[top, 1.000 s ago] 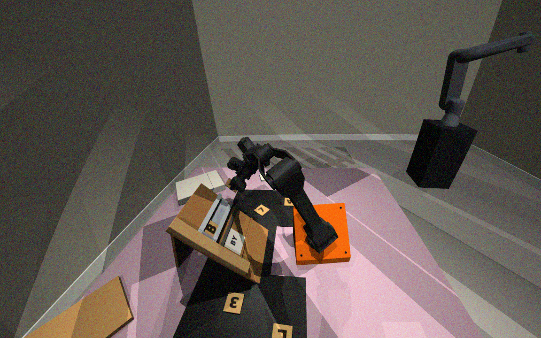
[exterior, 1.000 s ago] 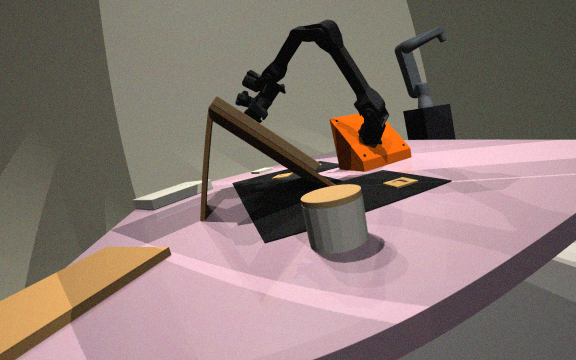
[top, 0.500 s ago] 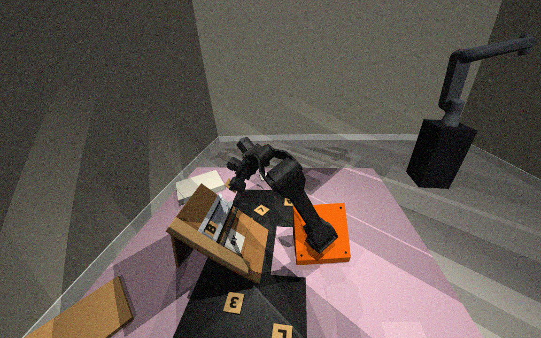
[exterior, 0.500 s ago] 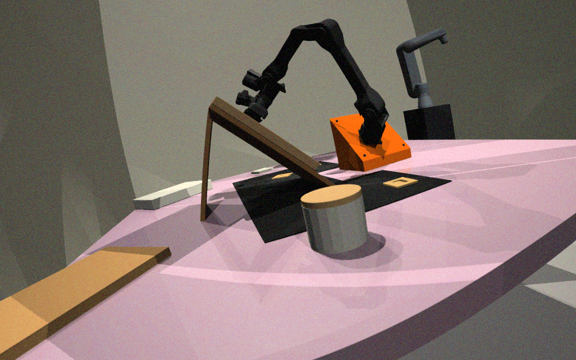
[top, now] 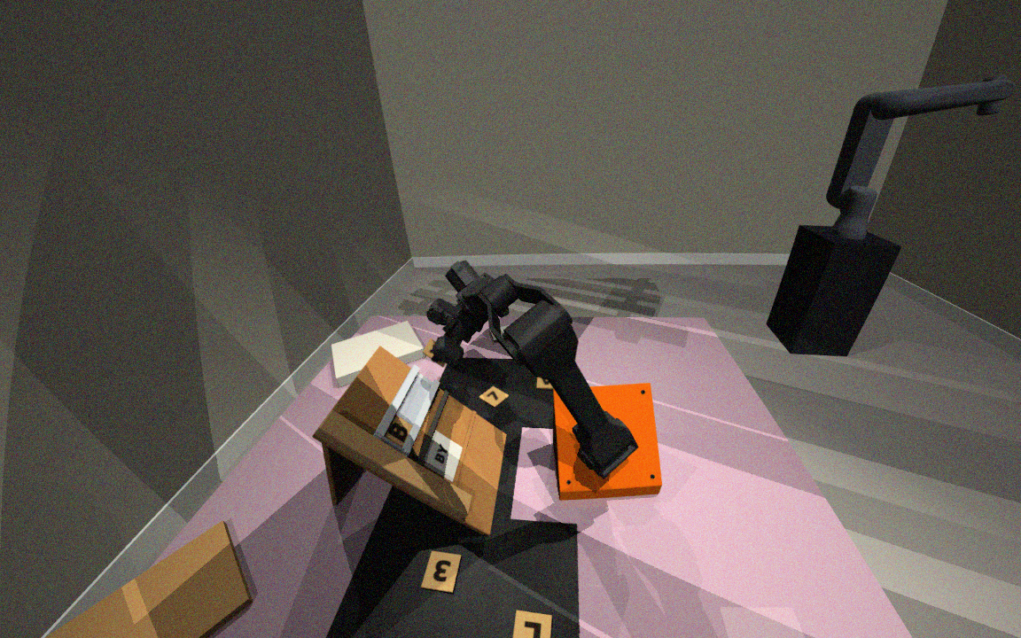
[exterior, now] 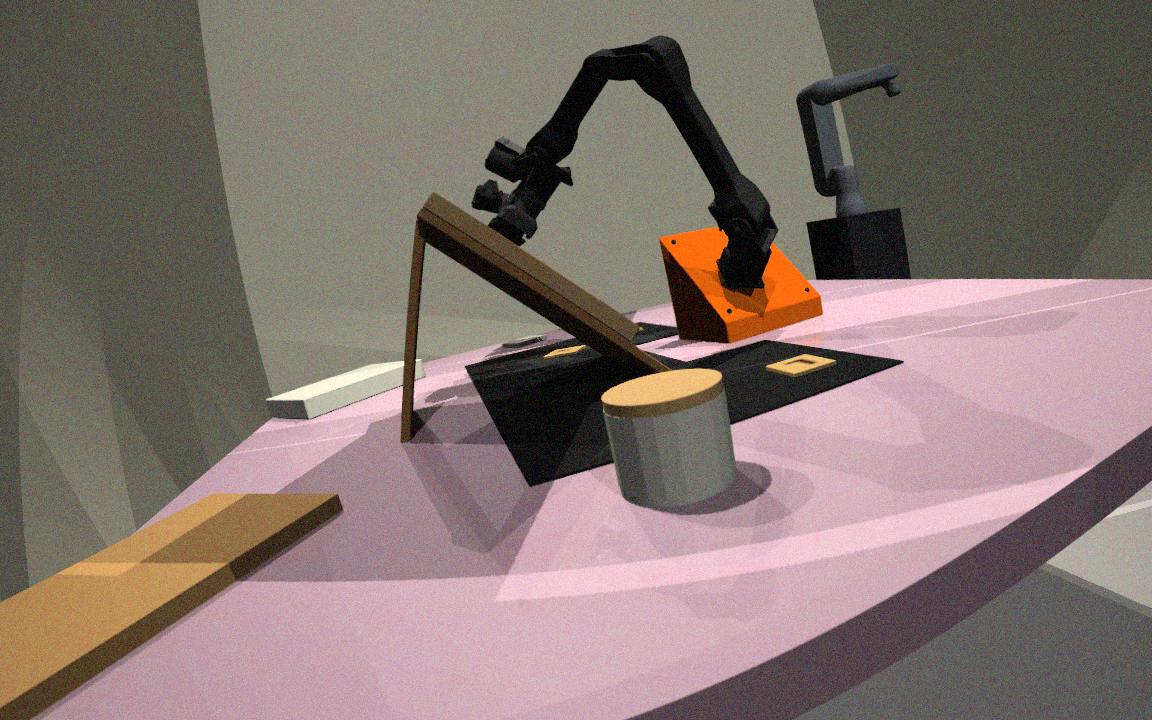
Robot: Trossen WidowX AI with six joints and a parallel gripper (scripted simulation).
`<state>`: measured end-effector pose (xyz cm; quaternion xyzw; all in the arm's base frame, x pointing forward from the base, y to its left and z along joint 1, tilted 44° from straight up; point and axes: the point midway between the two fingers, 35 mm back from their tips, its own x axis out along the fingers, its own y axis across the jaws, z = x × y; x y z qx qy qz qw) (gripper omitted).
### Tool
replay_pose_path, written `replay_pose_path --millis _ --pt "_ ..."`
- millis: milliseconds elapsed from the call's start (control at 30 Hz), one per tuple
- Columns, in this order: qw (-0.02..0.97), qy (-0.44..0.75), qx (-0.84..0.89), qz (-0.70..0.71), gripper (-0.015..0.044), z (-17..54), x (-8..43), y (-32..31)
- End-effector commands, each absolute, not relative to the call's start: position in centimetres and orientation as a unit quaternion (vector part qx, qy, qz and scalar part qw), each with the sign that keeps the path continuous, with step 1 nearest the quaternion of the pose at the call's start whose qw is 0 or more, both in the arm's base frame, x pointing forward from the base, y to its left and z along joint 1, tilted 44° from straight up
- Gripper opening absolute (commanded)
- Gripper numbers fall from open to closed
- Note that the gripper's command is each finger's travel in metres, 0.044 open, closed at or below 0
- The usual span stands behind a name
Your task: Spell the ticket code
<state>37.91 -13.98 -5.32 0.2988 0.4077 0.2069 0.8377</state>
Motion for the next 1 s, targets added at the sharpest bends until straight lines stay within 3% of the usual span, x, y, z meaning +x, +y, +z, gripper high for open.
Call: replay_pose_path --millis 0,967 --pt "0.836 0.409 0.302 0.207 0.0000 -5.2 37.8 -13.6" --pt "0.835 0.409 0.303 0.208 0.0000 -4.3 37.6 -12.5"
